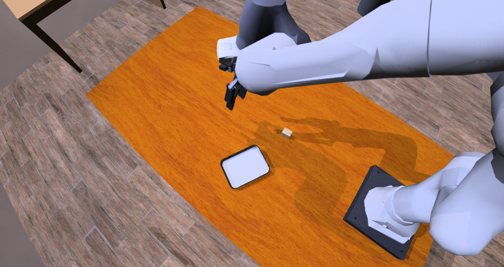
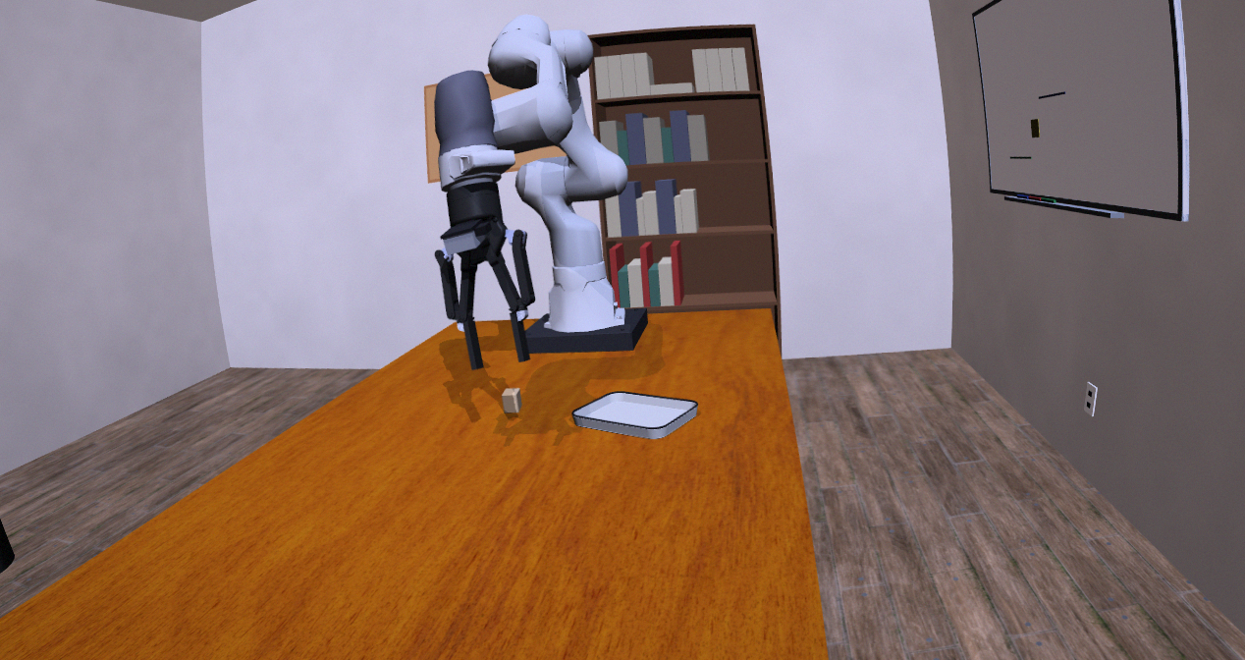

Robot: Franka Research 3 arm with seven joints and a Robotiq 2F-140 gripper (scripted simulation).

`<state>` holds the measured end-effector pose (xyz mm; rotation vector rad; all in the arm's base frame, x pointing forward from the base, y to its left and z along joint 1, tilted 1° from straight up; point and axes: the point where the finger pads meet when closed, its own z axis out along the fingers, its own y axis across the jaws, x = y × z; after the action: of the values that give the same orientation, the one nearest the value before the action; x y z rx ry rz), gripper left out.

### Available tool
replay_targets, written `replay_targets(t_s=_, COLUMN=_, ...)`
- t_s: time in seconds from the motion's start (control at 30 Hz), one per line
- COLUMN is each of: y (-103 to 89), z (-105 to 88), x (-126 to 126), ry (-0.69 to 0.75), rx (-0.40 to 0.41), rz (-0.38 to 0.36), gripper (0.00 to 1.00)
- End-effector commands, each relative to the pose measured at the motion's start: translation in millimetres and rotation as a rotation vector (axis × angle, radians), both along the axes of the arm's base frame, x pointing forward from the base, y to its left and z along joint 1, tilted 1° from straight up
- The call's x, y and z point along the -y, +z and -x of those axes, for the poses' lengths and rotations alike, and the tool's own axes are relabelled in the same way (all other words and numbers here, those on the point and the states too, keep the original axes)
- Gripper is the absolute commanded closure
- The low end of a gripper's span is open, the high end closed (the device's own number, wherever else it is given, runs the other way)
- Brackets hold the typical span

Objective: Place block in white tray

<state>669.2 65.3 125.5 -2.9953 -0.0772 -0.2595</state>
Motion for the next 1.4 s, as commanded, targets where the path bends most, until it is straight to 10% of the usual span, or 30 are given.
replay_targets(t_s=0.0, y=-22.8, z=60.0, x=28, ry=0.051, rx=-0.051, rz=0.075, gripper=0.58)
replay_targets(t_s=0.13, y=-48.7, z=133.7, x=52, ry=0.09, rx=-0.113, rz=0.121, gripper=0.58)
replay_targets(t_s=0.2, y=-48.7, z=133.7, x=52, ry=0.09, rx=-0.113, rz=0.121, gripper=0.58)
replay_targets(t_s=0.37, y=-70.1, z=203.5, x=70, ry=0.125, rx=-0.166, rz=0.151, gripper=0.58)
replay_targets(t_s=1.37, y=-70.7, z=205.8, x=70, ry=0.127, rx=-0.168, rz=0.152, gripper=0.58)
